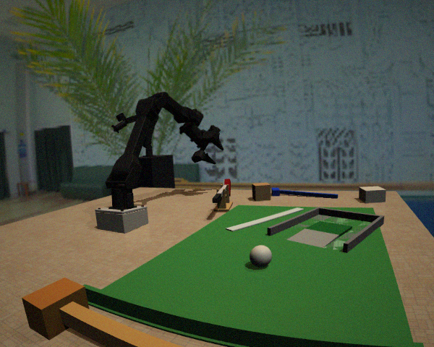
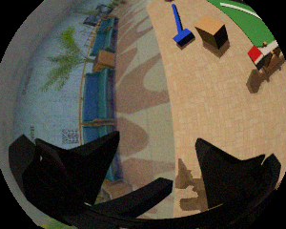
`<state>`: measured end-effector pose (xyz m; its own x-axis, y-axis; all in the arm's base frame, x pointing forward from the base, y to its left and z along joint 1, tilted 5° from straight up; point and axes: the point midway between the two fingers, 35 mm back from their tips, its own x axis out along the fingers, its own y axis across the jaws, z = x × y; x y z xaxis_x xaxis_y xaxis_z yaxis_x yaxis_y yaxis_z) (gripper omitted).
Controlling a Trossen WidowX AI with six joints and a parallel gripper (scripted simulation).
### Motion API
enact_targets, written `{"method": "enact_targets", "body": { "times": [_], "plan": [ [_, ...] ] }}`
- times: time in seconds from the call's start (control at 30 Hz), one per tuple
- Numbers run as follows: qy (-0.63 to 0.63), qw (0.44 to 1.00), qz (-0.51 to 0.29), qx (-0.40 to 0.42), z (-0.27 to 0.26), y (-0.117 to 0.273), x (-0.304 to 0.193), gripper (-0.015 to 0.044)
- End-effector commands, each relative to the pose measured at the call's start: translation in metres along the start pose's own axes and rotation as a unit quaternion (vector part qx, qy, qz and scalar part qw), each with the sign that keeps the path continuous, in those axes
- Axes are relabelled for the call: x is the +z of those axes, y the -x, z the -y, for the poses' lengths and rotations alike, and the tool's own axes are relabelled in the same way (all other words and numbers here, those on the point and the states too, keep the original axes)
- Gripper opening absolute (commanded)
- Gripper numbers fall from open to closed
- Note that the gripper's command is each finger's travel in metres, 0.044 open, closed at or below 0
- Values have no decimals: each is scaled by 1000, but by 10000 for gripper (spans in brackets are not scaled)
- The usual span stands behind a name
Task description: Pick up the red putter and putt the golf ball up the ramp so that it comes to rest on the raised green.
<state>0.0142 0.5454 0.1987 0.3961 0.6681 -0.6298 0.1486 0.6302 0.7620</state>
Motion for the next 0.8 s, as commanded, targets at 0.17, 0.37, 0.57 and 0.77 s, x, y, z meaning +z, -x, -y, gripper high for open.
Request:
{"method": "enact_targets", "body": {
  "times": [0.17, 0.37, 0.57, 0.77],
  "plan": [
    [187, 980, -2, -68, 26, -17, 75, 440],
    [351, 927, -37, -127, 61, -21, 144, 440],
    [469, 864, -87, -160, 96, -15, 196, 440],
    [566, 793, -147, -171, 132, -2, 238, 440]
  ]
}}
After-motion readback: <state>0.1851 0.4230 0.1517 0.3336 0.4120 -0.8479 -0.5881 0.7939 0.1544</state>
